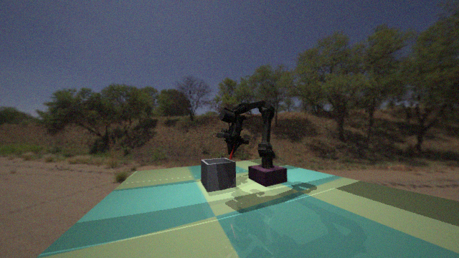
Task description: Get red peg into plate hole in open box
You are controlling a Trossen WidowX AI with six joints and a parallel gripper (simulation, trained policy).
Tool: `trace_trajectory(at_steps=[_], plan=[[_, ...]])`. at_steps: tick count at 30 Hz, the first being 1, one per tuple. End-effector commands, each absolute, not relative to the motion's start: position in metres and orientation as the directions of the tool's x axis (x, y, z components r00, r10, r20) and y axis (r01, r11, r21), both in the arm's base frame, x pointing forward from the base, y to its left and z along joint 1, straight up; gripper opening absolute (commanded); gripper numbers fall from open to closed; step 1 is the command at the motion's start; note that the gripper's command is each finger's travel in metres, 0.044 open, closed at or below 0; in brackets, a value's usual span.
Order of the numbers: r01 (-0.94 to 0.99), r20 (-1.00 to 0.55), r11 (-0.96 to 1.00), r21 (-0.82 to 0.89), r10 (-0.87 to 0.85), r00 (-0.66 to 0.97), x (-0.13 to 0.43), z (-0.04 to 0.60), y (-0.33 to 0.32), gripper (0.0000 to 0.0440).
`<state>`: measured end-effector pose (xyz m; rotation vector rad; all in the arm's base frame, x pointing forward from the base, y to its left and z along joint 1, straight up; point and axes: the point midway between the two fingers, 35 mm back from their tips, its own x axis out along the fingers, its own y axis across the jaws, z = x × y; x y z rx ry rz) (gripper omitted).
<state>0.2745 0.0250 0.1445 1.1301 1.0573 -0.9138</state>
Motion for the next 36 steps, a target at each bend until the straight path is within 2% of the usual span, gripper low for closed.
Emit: trace_trajectory(at_steps=[1, 36], plan=[[0.953, -0.967, 0.194, 0.231, -0.063, 0.247, 0.275, 0.145, 0.012, 0.0000], [0.981, -0.987, 0.150, 0.125, -0.084, 0.139, 0.289, 0.106, -0.067, 0.0000]])
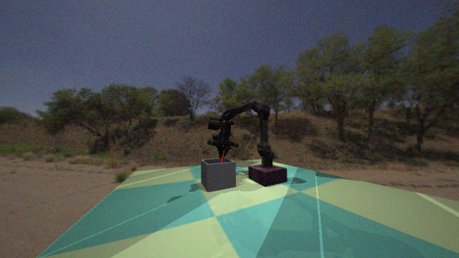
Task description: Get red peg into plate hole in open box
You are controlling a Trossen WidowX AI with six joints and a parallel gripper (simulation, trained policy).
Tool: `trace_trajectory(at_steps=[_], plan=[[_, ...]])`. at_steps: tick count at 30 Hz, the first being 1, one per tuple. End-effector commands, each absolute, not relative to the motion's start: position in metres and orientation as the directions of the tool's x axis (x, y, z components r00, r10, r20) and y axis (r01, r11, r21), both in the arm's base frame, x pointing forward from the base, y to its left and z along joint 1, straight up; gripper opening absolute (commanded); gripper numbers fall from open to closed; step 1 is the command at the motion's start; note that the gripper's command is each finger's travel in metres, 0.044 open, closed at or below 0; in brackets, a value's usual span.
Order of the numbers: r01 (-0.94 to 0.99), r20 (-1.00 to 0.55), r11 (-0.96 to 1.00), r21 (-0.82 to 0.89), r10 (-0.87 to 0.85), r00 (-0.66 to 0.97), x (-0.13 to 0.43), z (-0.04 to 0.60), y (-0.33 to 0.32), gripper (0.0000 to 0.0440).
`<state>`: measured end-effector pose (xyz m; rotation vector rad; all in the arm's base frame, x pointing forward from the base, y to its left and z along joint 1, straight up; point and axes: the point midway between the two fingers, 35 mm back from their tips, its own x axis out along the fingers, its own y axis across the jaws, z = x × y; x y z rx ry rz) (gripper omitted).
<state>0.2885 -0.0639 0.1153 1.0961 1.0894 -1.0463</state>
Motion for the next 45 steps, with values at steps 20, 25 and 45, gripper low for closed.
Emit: trace_trajectory(at_steps=[20, 25, 45], plan=[[0.979, -0.990, 0.163, 0.120, -0.054, 0.130, 0.304, 0.063, -0.088, 0.0000], [0.977, -0.991, 0.182, 0.113, -0.046, 0.123, 0.307, 0.050, -0.090, 0.0000], [0.973, -0.996, 0.213, 0.091, 0.039, 0.084, 0.316, 0.040, -0.094, 0.0176]])
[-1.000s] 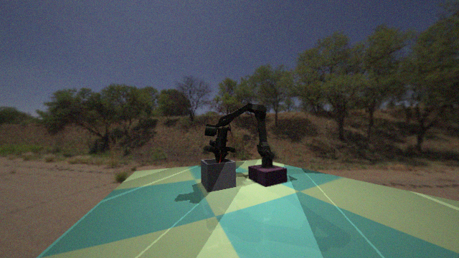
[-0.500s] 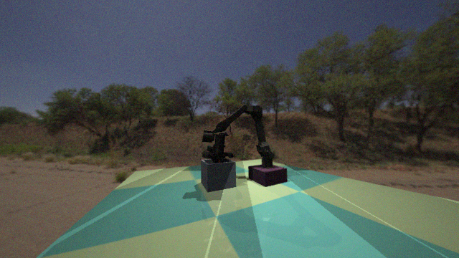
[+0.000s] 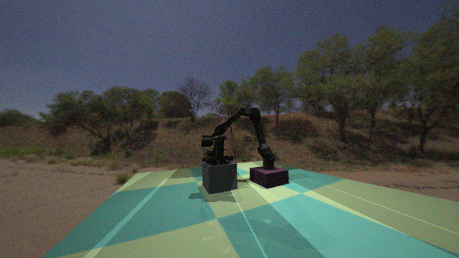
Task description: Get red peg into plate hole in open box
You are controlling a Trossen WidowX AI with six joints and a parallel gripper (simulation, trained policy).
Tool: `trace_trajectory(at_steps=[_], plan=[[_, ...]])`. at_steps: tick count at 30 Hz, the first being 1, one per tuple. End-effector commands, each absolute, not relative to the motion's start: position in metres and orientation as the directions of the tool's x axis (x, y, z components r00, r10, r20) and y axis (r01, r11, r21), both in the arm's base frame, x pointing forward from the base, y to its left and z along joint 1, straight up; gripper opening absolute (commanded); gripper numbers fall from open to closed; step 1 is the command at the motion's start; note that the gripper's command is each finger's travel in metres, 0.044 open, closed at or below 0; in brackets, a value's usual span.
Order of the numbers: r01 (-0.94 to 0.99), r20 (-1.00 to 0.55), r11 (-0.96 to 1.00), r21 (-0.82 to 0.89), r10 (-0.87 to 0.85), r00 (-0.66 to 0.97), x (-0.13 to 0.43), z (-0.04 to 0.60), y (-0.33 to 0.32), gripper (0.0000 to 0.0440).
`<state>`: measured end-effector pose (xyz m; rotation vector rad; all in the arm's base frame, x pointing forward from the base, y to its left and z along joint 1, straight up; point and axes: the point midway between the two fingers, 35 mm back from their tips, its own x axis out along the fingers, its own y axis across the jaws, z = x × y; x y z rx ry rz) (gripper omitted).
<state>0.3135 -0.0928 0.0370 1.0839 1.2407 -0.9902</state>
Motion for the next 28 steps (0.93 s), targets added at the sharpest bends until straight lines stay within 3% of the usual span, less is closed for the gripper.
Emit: trace_trajectory(at_steps=[1, 28], plan=[[0.973, -0.995, 0.210, 0.094, 0.052, 0.085, 0.316, 0.042, -0.094, 0.0177], [0.964, -0.958, 0.157, 0.216, 0.227, 0.177, 0.330, 0.090, -0.111, 0.0255]])
